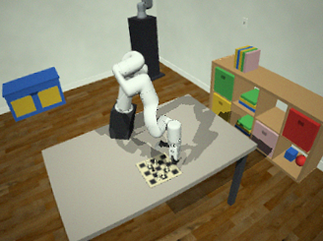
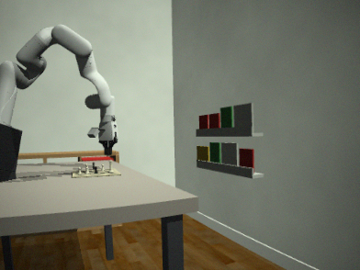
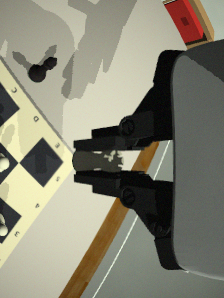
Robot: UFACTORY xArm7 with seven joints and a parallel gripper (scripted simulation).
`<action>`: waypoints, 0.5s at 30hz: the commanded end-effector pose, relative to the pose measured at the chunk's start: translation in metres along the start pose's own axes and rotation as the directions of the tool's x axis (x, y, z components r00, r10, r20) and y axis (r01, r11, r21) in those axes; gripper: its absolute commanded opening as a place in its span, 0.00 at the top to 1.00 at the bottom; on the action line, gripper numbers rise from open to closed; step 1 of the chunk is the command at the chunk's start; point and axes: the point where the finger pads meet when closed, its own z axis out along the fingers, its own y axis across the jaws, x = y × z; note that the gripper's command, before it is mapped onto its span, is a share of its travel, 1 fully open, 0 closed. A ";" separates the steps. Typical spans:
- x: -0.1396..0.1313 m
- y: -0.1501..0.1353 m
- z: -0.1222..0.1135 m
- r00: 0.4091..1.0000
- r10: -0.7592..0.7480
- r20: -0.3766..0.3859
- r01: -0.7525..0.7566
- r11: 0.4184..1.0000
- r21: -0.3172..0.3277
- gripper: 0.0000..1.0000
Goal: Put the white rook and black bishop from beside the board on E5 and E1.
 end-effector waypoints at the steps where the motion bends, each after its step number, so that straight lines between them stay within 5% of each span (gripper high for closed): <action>1: -0.002 -0.002 0.025 1.000 0.001 0.002 -0.001 1.000 0.004 1.00; 15: -0.002 -0.002 0.063 1.000 0.001 0.002 -0.001 1.000 0.004 1.00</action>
